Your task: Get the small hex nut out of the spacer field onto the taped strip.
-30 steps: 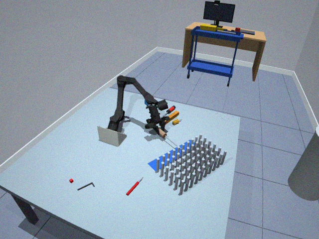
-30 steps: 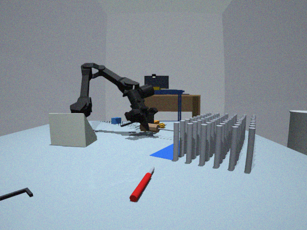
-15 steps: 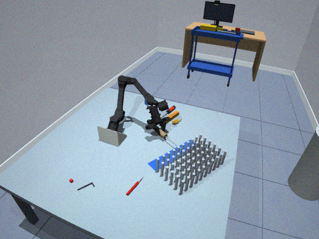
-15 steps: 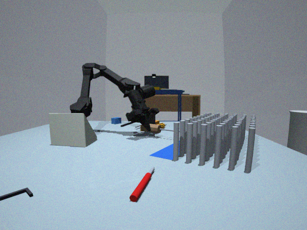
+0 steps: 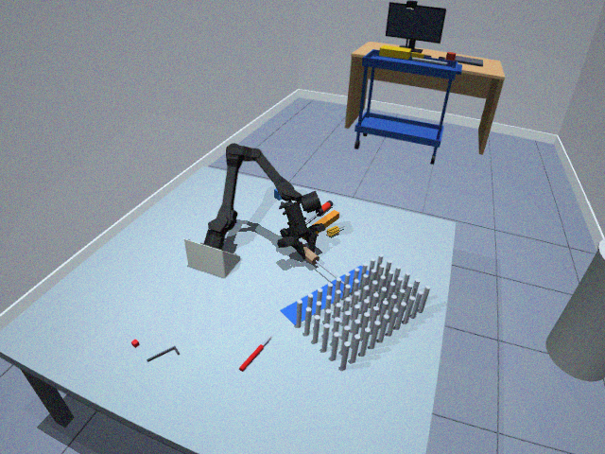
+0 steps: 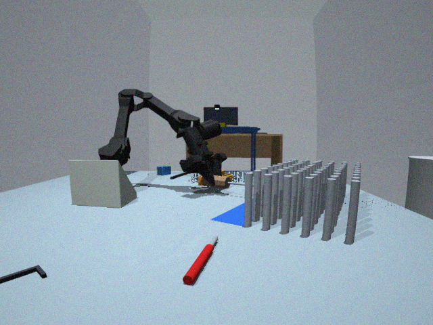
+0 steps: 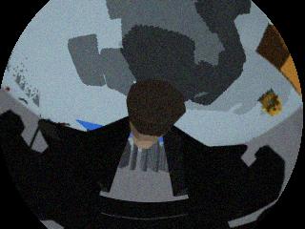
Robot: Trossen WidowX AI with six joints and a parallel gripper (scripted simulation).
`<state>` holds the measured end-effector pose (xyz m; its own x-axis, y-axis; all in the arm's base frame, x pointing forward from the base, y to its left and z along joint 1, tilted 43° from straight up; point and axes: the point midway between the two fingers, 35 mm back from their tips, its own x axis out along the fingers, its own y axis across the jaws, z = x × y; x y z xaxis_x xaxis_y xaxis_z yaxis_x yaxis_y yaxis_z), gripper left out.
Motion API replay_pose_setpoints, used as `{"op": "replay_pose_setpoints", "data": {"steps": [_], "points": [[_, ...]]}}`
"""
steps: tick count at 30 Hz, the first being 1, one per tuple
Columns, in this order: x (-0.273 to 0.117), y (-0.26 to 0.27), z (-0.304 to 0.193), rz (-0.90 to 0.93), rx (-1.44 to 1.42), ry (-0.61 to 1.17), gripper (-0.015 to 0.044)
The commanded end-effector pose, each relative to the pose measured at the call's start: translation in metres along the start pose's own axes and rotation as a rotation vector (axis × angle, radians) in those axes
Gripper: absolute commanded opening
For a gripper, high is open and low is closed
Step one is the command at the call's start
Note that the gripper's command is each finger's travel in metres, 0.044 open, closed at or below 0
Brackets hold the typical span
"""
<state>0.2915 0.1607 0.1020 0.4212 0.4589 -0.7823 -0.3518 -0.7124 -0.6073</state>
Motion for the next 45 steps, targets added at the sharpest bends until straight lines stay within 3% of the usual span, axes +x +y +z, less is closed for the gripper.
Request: {"op": "replay_pose_setpoints", "data": {"steps": [1, 45], "points": [[0.001, -0.002, -0.004, -0.008, -0.007, 0.005, 0.0000], [0.017, -0.004, -0.026, -0.010, -0.009, 0.006, 0.0000]]}}
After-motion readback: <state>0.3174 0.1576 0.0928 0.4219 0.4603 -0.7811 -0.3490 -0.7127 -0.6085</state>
